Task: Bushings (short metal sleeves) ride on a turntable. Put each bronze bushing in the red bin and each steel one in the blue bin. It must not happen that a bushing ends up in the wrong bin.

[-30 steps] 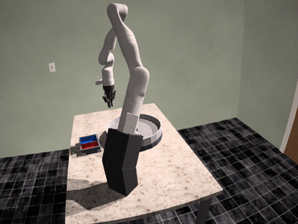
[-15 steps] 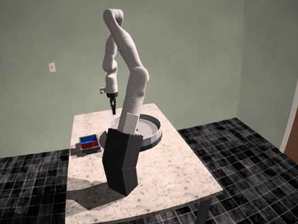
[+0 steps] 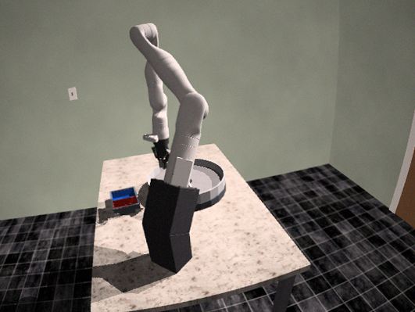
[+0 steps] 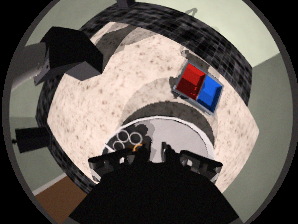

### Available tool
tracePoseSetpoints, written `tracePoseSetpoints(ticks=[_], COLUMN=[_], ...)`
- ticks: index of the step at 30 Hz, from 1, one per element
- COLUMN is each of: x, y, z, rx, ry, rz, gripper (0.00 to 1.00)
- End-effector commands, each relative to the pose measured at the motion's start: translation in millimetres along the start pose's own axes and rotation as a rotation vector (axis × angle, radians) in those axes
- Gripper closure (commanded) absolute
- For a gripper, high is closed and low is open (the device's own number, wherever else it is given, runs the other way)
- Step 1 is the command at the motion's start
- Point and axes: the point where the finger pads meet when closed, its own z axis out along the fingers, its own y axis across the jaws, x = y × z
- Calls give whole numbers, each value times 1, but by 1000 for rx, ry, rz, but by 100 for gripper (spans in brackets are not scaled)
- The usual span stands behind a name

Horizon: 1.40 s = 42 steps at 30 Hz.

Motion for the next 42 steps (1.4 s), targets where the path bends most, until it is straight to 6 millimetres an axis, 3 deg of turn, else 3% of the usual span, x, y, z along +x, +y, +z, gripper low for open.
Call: tracePoseSetpoints(ticks=[1,4,8,13,16,21,42], x=[-6,-6,-8,-8,-9,-10,-10], y=[-15,-15,-27,-31,-40,-47,-45], z=[14,14,34,40,56,67,66], rx=[17,17,21,23,26,28,23], ry=[-33,-33,-30,-30,-28,-26,-26], rz=[-35,-35,-309,-384,-592,-733,-732], gripper=[81,81,81,81,81,81,82])
